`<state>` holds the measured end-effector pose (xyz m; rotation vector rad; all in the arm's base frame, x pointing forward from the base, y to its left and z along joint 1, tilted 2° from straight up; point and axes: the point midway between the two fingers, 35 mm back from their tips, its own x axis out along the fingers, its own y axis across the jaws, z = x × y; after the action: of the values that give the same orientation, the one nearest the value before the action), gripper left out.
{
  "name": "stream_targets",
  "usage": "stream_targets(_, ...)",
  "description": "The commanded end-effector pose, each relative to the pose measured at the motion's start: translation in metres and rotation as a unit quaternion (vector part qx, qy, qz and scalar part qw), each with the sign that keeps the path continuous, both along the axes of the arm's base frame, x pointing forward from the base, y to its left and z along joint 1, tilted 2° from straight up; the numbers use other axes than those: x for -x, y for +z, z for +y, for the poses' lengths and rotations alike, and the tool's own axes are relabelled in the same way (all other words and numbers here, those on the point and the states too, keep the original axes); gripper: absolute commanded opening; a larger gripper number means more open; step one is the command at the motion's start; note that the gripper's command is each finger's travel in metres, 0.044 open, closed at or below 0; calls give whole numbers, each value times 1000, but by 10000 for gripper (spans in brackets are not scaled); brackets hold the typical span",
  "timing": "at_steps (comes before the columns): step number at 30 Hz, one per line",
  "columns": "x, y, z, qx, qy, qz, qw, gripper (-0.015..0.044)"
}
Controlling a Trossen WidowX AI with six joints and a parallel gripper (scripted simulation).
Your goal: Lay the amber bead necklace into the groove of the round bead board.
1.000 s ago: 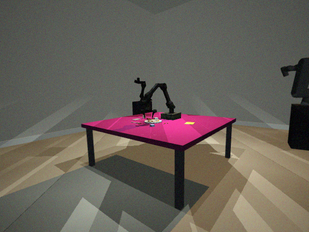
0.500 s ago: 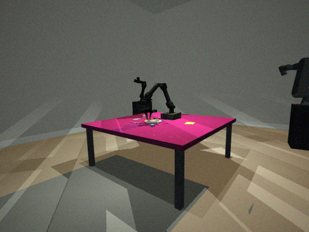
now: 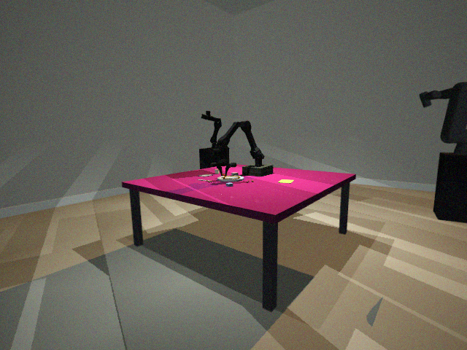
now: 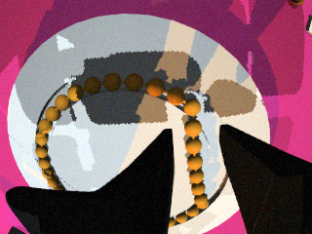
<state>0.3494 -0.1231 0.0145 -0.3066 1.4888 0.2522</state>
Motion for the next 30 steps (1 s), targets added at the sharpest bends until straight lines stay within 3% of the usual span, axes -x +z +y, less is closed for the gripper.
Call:
stream_targets(1, 0, -7, 0, 1, -4, 1, 1000, 120)
stream_targets(8, 1, -14, 0, 0, -5, 1, 1000, 120)
stream_targets(13, 1, -12, 0, -1, -1, 2, 1000, 0)
stream_targets(30, 1, -12, 0, -1, -1, 2, 1000, 0)
